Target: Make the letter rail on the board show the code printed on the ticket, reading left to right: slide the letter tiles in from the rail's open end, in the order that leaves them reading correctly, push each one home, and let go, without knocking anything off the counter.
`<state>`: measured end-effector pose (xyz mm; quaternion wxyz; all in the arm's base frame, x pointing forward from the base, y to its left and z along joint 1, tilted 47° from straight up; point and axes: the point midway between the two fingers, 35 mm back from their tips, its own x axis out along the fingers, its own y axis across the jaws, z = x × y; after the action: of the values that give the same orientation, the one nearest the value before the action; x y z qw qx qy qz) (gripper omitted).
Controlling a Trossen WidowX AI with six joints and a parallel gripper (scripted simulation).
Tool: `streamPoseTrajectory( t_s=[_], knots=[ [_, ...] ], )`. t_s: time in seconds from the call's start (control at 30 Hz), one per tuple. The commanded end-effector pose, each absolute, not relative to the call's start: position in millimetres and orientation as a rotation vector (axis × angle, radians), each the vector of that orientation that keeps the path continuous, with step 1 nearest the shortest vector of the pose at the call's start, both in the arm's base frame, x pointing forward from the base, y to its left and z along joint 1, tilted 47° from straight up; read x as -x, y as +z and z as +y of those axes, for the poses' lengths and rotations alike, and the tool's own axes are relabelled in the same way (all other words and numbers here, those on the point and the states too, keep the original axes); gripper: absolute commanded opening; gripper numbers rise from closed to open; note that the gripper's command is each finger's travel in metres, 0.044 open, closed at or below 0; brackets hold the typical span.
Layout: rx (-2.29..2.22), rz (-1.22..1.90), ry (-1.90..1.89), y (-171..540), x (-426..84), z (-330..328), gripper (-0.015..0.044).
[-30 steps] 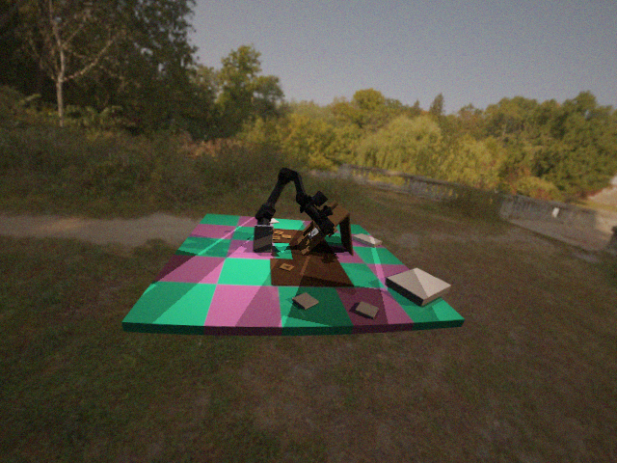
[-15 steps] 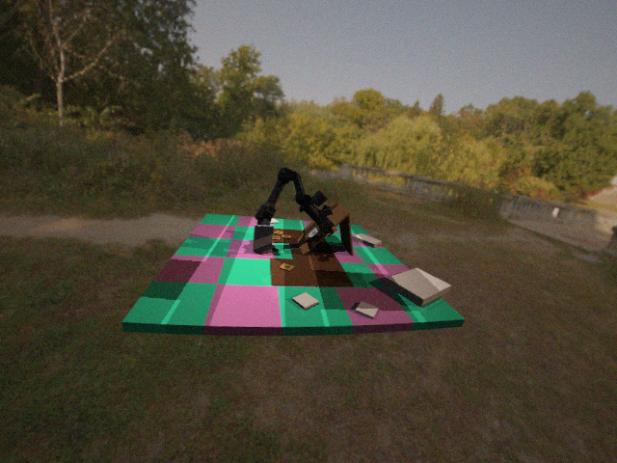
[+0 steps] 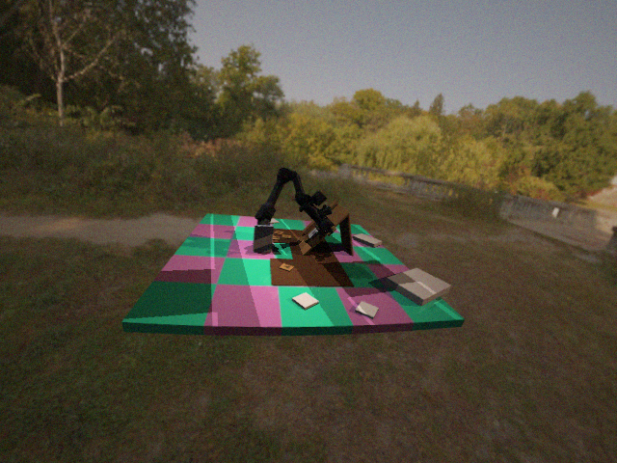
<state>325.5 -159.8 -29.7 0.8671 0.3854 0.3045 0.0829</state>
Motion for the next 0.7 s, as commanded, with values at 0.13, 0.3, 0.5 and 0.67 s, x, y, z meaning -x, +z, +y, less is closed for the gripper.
streamPoseTrajectory(
  t_s=[0.13, 0.3, 0.5, 0.67],
  knots=[
    [-0.811, 0.64, 0.169, -27.2, -325.3, -156.8, 0.0],
    [-0.811, 0.64, 0.169, -25.5, -325.5, -155.1, 0.0],
    [-0.811, 0.64, 0.169, -23.3, -325.8, -153.0, 0.0],
    [-0.812, 0.64, 0.169, -21.5, -326.0, -151.3, 0.0]
  ],
)
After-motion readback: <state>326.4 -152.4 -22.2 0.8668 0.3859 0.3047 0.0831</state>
